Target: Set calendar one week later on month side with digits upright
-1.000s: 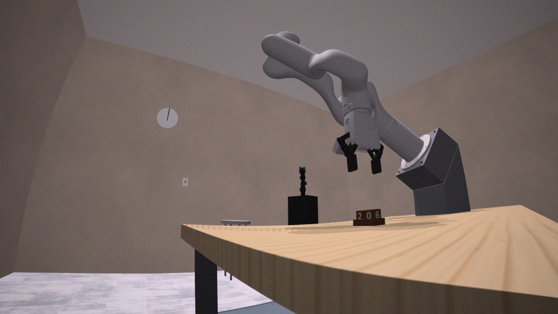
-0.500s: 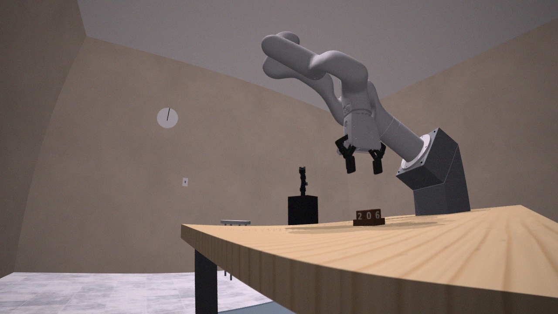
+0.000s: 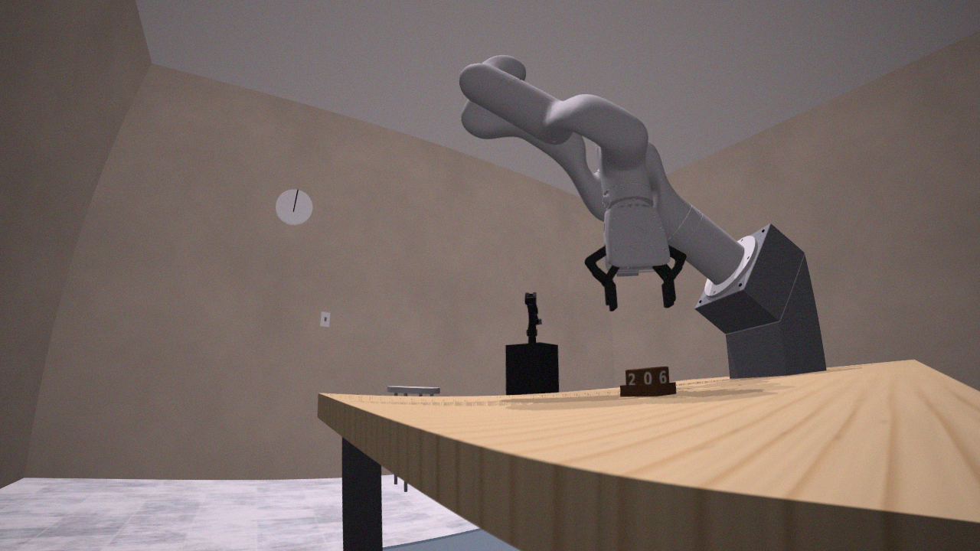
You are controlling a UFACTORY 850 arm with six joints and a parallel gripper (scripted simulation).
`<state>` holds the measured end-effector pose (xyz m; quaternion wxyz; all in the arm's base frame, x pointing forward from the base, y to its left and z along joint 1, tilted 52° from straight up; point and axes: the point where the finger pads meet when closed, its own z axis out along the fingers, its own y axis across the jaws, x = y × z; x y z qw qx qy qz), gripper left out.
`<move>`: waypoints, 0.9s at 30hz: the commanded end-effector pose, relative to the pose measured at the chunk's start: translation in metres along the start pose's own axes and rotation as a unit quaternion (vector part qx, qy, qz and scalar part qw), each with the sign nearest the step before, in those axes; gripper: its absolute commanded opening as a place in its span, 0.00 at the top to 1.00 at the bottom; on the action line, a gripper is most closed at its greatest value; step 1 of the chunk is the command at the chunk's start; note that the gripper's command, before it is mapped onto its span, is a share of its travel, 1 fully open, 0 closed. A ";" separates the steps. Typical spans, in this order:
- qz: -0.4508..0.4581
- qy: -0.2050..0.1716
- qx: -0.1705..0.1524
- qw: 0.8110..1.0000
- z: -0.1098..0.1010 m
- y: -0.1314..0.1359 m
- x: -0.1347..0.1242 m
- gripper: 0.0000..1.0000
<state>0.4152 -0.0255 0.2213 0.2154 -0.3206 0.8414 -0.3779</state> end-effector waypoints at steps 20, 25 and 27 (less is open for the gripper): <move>0.301 -0.009 0.005 0.953 0.006 0.006 0.019 0.00; 0.381 -0.009 0.004 0.925 0.007 0.007 0.025 0.00; 0.405 -0.009 0.004 0.914 0.008 0.008 0.027 0.00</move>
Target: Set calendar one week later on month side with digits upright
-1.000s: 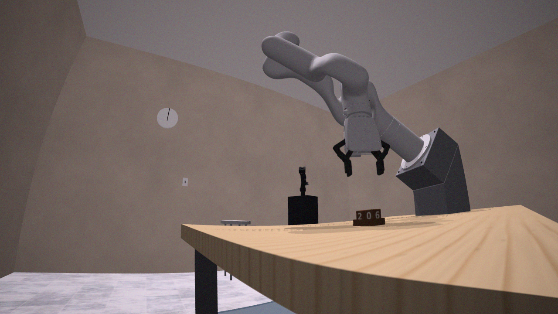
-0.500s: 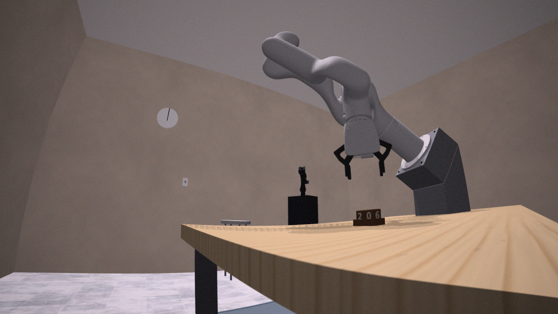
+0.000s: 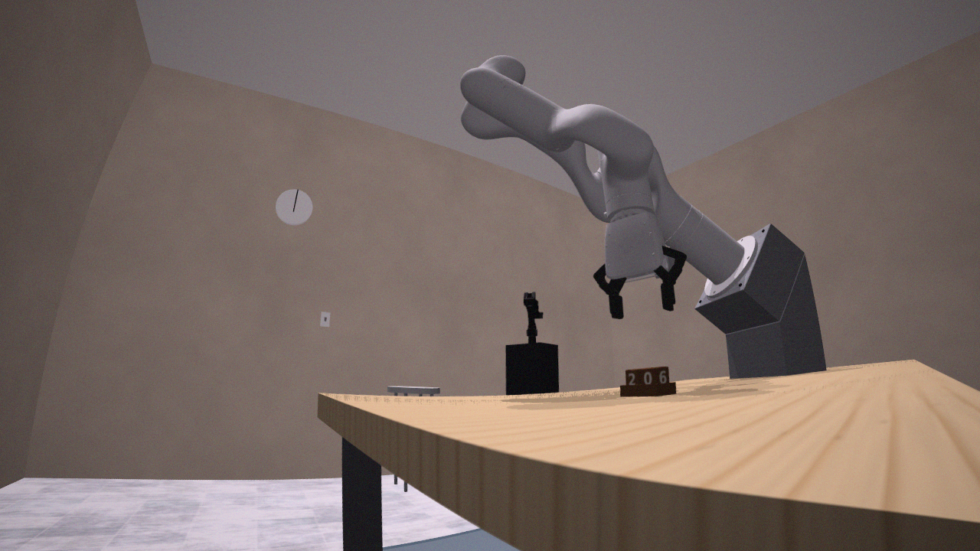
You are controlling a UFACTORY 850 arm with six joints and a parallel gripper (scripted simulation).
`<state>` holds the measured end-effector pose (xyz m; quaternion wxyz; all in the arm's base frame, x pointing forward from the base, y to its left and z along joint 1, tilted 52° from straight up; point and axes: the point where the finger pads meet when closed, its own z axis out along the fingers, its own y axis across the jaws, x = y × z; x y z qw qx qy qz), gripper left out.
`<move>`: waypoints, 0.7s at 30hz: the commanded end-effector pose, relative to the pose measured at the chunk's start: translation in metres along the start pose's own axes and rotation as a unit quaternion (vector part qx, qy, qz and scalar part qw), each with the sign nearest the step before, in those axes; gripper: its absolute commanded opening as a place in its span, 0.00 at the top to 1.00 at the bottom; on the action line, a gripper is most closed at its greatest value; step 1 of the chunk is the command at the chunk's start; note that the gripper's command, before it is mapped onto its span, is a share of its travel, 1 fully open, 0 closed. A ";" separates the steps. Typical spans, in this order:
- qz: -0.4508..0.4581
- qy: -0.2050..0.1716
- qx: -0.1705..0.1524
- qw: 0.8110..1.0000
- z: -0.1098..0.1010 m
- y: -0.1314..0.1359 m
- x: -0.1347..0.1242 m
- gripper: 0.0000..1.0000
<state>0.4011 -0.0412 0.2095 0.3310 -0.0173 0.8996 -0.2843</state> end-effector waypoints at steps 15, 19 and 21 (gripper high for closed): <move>0.263 -0.009 -0.004 0.965 0.004 -0.006 0.016 0.00; 0.315 -0.008 -0.005 0.949 0.004 -0.007 0.020 0.00; 0.329 -0.008 -0.005 0.944 0.004 -0.007 0.021 0.00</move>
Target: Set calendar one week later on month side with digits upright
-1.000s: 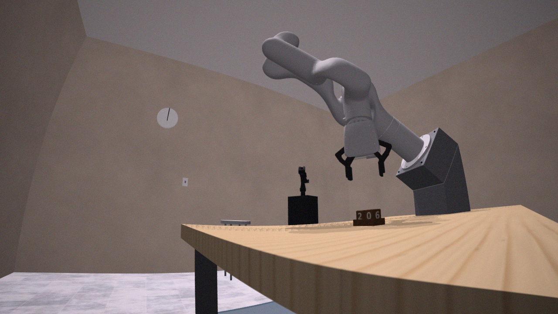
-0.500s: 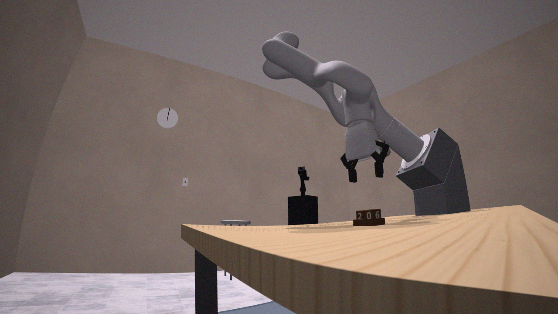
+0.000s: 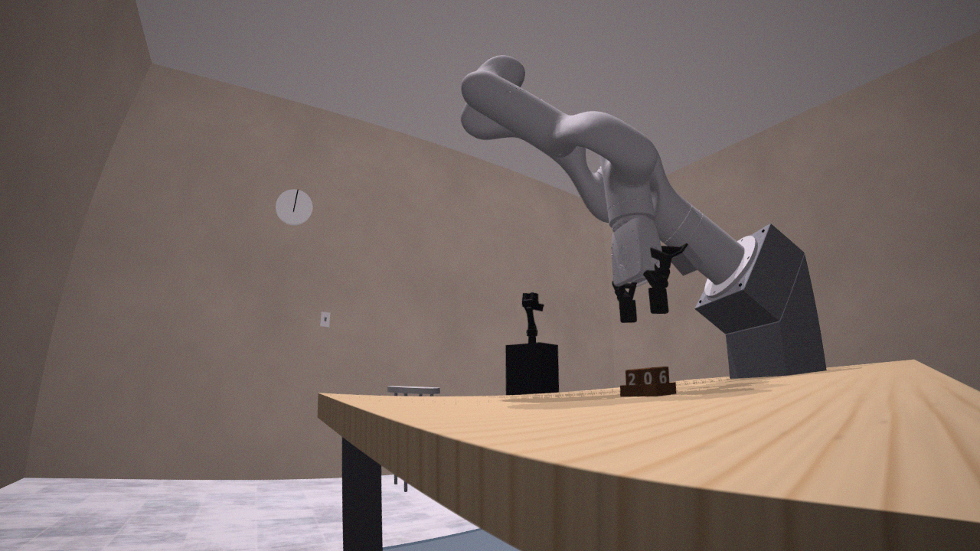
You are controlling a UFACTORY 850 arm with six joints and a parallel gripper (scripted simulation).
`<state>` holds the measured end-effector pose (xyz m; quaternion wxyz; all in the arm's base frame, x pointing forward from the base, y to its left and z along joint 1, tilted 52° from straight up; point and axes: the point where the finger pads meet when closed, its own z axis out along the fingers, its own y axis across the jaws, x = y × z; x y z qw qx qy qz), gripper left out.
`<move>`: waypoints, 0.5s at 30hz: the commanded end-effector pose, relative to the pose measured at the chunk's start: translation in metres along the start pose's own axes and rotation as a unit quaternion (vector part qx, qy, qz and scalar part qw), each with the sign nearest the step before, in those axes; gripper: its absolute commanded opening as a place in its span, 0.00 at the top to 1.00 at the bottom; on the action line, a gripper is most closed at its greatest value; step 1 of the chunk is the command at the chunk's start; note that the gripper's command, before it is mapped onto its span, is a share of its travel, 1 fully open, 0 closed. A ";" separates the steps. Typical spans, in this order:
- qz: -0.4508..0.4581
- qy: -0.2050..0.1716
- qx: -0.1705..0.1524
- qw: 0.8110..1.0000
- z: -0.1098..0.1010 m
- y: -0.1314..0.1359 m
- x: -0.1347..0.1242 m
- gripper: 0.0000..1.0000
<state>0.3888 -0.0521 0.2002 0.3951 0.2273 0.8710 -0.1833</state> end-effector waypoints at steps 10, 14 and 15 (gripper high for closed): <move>0.193 -0.005 -0.008 0.981 0.002 -0.009 0.008 0.00; 0.248 -0.004 -0.009 0.969 0.002 -0.012 0.011 0.00; 0.250 -0.004 -0.009 0.968 0.002 -0.012 0.011 0.00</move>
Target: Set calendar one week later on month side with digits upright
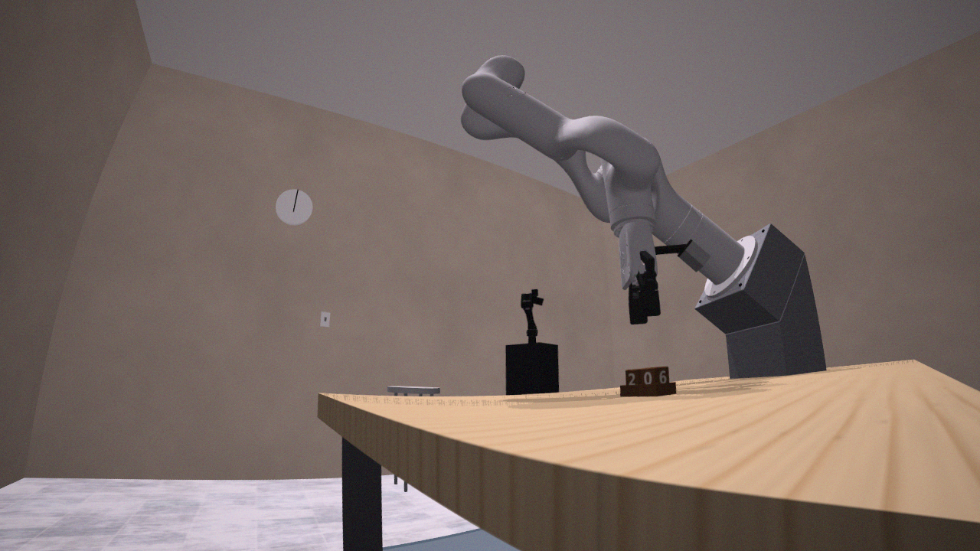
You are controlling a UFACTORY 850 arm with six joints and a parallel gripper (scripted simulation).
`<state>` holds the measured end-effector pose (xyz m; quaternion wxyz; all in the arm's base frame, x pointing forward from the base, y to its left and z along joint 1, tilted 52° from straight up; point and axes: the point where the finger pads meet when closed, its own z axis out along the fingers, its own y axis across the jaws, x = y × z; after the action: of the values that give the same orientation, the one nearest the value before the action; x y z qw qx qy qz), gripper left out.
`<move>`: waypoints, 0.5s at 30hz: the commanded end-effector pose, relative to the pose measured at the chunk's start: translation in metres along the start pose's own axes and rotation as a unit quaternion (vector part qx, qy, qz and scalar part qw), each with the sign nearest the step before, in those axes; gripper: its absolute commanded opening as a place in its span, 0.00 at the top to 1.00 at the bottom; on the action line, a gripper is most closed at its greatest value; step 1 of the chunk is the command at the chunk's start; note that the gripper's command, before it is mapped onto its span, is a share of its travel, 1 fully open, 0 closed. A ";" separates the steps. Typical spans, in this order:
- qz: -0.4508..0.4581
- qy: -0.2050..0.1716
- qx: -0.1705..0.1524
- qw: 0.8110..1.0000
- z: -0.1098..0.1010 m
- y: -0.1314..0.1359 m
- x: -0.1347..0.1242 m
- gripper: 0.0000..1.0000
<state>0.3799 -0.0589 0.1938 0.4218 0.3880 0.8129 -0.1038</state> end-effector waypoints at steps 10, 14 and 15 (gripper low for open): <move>0.131 -0.002 -0.009 0.991 0.001 -0.008 0.003 0.00; 0.135 -0.002 -0.009 0.991 0.001 -0.008 0.003 0.00; 0.135 -0.002 -0.009 0.991 0.001 -0.008 0.003 0.00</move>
<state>0.3738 -0.0630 0.1895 0.4352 0.4862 0.7565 -0.0438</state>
